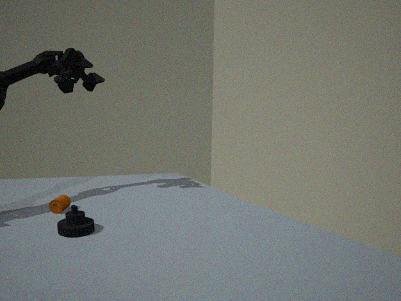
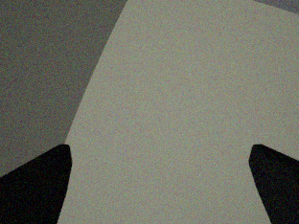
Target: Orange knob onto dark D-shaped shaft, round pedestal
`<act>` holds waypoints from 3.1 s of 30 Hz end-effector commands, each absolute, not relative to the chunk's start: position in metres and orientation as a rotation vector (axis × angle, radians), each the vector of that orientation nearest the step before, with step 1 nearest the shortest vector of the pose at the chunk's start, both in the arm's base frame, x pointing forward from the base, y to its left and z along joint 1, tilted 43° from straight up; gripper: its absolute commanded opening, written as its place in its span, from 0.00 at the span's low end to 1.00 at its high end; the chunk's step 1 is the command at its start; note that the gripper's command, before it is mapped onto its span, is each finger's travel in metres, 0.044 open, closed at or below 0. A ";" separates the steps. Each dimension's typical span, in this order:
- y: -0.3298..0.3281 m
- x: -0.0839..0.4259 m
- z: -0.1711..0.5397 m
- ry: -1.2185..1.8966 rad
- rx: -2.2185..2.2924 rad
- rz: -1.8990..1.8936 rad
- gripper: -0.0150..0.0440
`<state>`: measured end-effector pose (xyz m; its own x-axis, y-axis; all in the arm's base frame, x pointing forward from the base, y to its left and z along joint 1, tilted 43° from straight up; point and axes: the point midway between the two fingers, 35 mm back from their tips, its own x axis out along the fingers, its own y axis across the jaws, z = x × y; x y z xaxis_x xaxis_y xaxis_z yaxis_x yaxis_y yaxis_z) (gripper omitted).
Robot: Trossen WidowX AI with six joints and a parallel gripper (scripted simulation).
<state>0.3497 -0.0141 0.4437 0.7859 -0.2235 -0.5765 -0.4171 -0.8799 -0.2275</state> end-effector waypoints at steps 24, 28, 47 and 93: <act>0.020 0.353 0.224 1.174 -0.217 0.444 1.00; 0.025 0.342 0.198 1.295 0.118 0.310 1.00; 0.055 0.266 0.102 1.744 1.636 -0.794 1.00; 0.100 0.249 0.049 1.769 1.819 -1.025 1.00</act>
